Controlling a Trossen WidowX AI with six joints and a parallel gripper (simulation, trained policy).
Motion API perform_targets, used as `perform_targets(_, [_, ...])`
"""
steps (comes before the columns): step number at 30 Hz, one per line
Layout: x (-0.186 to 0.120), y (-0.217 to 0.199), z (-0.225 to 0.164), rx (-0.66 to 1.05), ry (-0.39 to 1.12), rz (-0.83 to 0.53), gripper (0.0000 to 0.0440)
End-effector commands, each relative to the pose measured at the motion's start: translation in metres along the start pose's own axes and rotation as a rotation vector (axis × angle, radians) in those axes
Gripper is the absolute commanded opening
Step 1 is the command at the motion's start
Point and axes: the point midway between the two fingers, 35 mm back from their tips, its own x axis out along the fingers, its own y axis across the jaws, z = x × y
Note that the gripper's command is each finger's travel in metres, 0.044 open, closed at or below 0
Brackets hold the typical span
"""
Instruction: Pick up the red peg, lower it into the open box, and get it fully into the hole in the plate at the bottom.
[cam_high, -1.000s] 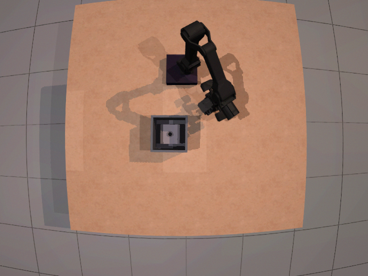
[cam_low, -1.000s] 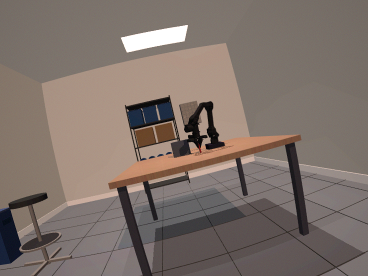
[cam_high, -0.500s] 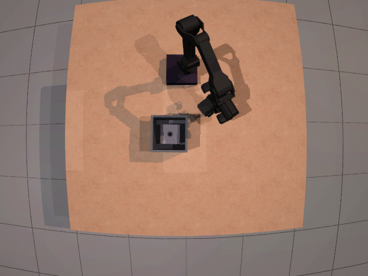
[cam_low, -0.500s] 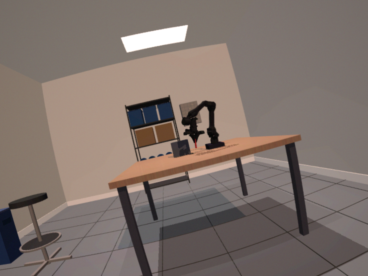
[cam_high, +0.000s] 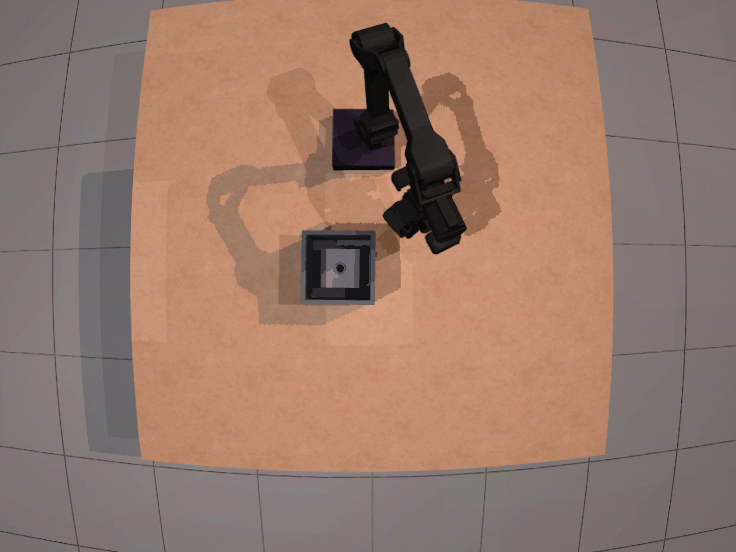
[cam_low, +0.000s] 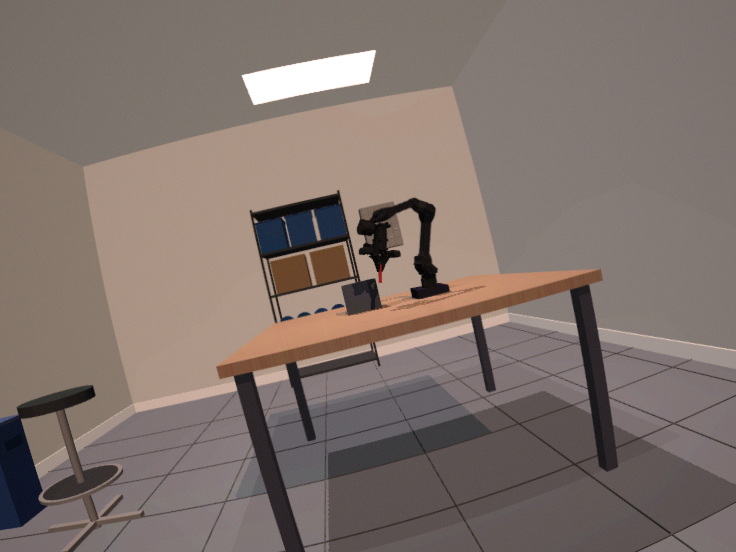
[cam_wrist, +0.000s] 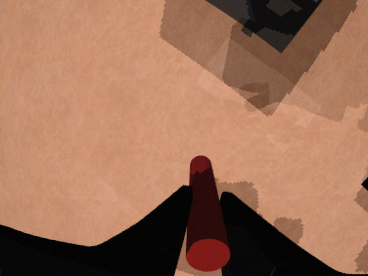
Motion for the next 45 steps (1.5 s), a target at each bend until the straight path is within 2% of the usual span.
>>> perform_targets(1, [-0.015, 0.006, 0.013, 0.001, -0.030, 0.025, 0.0000])
perform_targets(9, [-0.035, 0.011, 0.046, 0.028, -0.099, 0.040, 0.0000])
perform_targets(18, [-0.042, 0.010, 0.080, 0.064, -0.145, 0.013, 0.0000])
perform_targets(45, [-0.022, -0.001, 0.160, 0.119, -0.144, -0.081, 0.0000])
